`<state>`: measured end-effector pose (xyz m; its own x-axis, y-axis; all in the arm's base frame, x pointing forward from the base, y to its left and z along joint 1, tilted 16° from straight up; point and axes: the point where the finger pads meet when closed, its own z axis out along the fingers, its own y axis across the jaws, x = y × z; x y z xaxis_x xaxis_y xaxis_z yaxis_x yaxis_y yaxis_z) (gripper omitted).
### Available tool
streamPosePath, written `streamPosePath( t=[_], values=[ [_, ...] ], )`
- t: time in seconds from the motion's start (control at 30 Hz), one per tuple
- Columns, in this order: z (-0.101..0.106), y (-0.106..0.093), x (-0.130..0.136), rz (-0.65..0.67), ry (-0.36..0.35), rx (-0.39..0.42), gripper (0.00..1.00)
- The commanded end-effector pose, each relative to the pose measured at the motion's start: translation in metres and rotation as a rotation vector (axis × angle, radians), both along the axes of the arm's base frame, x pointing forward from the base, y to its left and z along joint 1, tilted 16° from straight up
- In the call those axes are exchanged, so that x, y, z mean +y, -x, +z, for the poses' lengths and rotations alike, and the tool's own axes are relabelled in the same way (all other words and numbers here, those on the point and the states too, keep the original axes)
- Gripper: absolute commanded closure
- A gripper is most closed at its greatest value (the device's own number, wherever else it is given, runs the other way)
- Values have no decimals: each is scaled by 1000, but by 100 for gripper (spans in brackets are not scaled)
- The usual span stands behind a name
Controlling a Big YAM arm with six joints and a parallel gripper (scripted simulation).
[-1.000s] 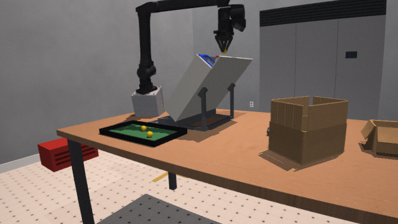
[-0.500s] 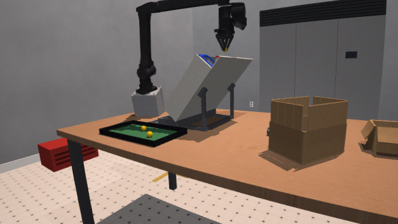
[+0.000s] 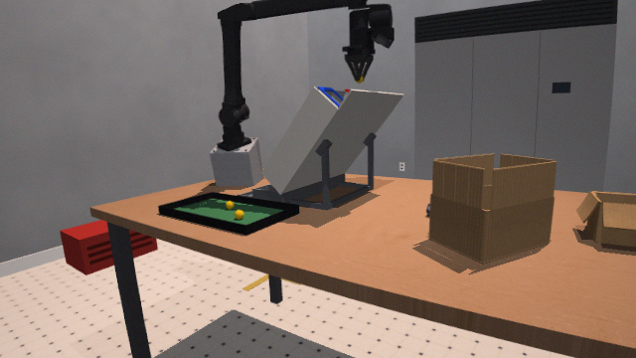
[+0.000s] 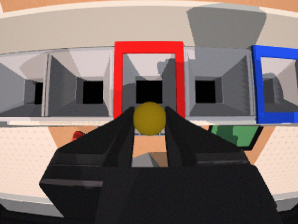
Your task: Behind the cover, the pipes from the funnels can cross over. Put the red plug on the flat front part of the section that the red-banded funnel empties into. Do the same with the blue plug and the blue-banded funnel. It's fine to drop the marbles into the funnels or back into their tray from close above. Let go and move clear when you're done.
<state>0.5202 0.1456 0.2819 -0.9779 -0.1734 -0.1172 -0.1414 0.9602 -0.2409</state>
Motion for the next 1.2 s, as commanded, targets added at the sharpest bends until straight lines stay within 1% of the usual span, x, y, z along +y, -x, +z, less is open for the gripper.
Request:
streamPosePath(
  t=[0.0, 0.3, 0.33, 0.4, 0.67, 0.73, 0.77, 0.8, 0.9, 0.93, 0.97, 1.17],
  values=[
    [29, -9, -3, 0, -19, -49, 100],
    [29, -9, -3, 0, -19, -49, 100],
    [26, -8, -4, -1, -17, -42, 100],
    [5, -3, -8, -2, -6, -13, 100],
    [-13, -6, -10, -1, -7, -15, 100],
    [-13, -6, -10, -1, -7, -15, 100],
    [-1, -12, -2, 12, -19, -47, 100],
    [-15, -5, -6, 10, -9, -19, 100],
    [-16, -6, -9, 4, -9, -21, 100],
    [-13, -7, -9, 4, -12, -29, 100],
    [-4, -12, -7, 3, -19, -50, 100],
    [-2, -13, -7, 2, -21, -54, 100]
  ],
)
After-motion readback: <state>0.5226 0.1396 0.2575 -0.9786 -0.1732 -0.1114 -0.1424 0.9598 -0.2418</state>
